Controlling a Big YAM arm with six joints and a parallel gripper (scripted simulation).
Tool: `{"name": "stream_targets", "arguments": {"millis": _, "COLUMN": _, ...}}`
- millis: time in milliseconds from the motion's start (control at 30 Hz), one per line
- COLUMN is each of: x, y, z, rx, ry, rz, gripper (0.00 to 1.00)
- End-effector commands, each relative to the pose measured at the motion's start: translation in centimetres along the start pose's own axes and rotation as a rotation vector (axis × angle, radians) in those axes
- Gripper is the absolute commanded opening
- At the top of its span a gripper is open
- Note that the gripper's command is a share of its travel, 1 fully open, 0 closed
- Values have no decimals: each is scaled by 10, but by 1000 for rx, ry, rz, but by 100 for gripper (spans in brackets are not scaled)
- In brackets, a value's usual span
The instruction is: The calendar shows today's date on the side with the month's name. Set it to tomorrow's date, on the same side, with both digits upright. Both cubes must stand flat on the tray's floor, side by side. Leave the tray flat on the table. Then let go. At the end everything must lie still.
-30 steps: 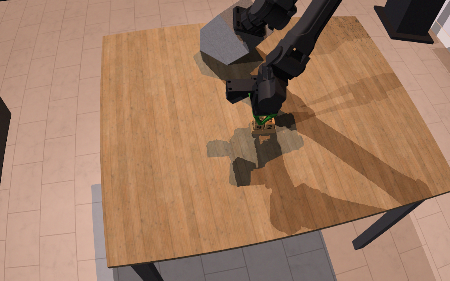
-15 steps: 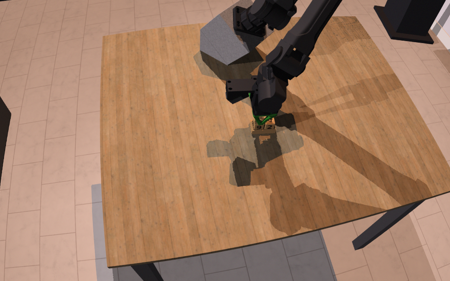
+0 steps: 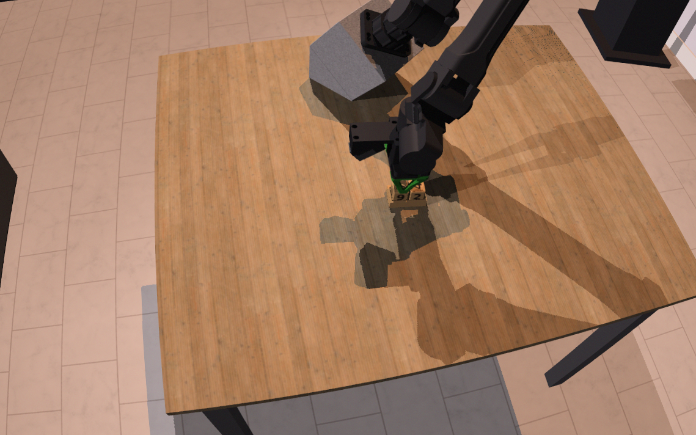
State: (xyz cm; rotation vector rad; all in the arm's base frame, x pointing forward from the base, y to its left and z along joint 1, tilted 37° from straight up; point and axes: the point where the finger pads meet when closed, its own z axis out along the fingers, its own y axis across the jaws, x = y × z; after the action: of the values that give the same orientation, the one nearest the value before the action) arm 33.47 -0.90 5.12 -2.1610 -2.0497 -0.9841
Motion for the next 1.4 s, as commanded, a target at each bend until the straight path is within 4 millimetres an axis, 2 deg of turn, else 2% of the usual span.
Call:
{"name": "stream_targets", "arguments": {"millis": 0, "x": -3, "y": 15, "z": -4, "rx": -27, "ry": -11, "rz": -8, "gripper": 45}}
{"name": "stream_targets", "arguments": {"millis": 1367, "x": -4, "y": 15, "z": -4, "rx": -24, "ry": -10, "rz": -6, "gripper": 45}}
